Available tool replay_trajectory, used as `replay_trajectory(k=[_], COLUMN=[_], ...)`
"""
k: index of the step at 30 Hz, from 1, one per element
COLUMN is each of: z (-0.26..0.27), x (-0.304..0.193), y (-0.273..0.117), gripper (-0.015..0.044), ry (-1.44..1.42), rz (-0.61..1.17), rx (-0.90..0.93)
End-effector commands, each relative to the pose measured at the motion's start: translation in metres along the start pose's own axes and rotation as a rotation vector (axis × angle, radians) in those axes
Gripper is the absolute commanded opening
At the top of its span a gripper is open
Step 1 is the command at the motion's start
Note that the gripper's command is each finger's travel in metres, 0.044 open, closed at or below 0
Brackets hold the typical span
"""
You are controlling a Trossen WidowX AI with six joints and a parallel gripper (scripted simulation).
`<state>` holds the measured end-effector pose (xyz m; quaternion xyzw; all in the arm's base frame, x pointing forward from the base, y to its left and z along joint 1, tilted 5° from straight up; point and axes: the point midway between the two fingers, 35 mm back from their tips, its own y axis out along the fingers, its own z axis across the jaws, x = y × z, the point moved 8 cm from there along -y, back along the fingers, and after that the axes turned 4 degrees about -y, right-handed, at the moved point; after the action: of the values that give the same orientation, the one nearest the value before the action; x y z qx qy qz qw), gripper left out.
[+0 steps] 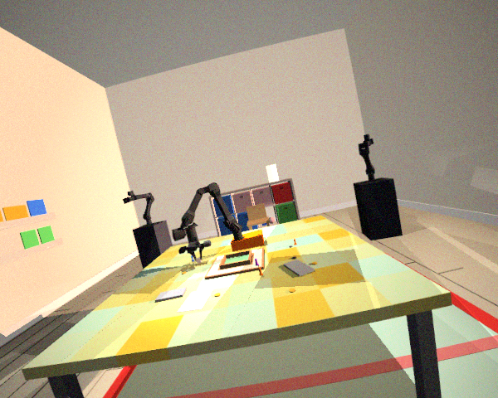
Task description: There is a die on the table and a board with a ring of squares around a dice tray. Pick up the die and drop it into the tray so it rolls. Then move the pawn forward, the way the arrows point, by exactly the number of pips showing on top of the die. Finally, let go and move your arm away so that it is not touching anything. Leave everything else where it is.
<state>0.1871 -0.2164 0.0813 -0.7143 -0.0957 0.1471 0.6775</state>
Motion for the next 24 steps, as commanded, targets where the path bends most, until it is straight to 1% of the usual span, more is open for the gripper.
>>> replay_trajectory(k=[1, 11, 13, 18, 24], z=[-0.005, 0.001, 0.004, 0.004, 0.016], x=[0.001, -0.003, -0.004, -0.004, 0.02], y=[-0.028, -0.102, -0.112, -0.113, -0.109], gripper=[0.0, 0.0, 0.0, 0.0, 0.0], ry=[0.002, 0.002, 0.002, 0.002, 0.013], rz=[-0.012, -0.012, -0.012, -0.012, -0.014], rx=[-0.016, -0.016, -0.016, -0.016, -0.011])
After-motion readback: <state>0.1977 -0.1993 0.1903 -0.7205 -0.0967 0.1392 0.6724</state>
